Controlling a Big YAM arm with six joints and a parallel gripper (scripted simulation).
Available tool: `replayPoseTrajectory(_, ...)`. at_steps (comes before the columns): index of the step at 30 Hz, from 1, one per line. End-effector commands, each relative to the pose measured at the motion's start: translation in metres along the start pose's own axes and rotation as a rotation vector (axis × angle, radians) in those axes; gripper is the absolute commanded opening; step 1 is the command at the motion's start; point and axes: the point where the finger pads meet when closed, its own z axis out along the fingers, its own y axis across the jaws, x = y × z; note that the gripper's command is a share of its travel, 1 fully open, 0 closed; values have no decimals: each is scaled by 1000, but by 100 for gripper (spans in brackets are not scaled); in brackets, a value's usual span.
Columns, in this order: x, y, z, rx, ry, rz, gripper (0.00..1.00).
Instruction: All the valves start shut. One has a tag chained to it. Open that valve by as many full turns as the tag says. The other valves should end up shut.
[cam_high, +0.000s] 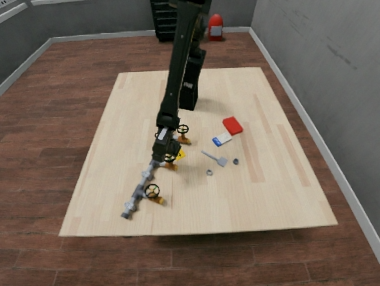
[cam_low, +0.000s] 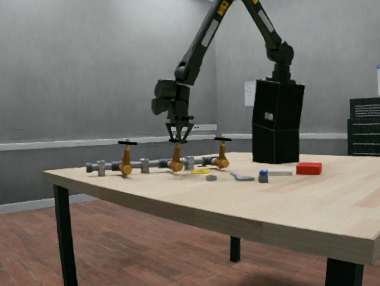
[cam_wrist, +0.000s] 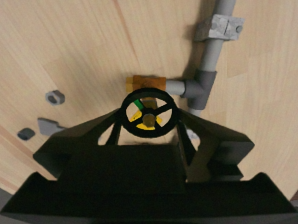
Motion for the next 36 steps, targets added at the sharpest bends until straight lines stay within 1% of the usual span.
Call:
replayPoseTrajectory(1, -2, 2, -2, 1, -4, -351, 0)
replayPoseTrajectory(13, -3, 2, -2, 3, -8, -920, 0)
replayPoseTrajectory(15, -3, 2, -2, 3, -8, -920, 0)
replayPoseTrajectory(16, -3, 2, -2, 3, -7, -1038, 0)
replayPoseTrajectory(30, -3, 2, -2, 2, -1, -1696, 0)
replayPoseTrajectory(32, -3, 2, -2, 2, -1, -1696, 0)
replayPoseTrajectory(33, -3, 2, -2, 0, 1, -1774, 0)
replayPoseTrajectory(36, -3, 2, -2, 0, 1, -1803, 0)
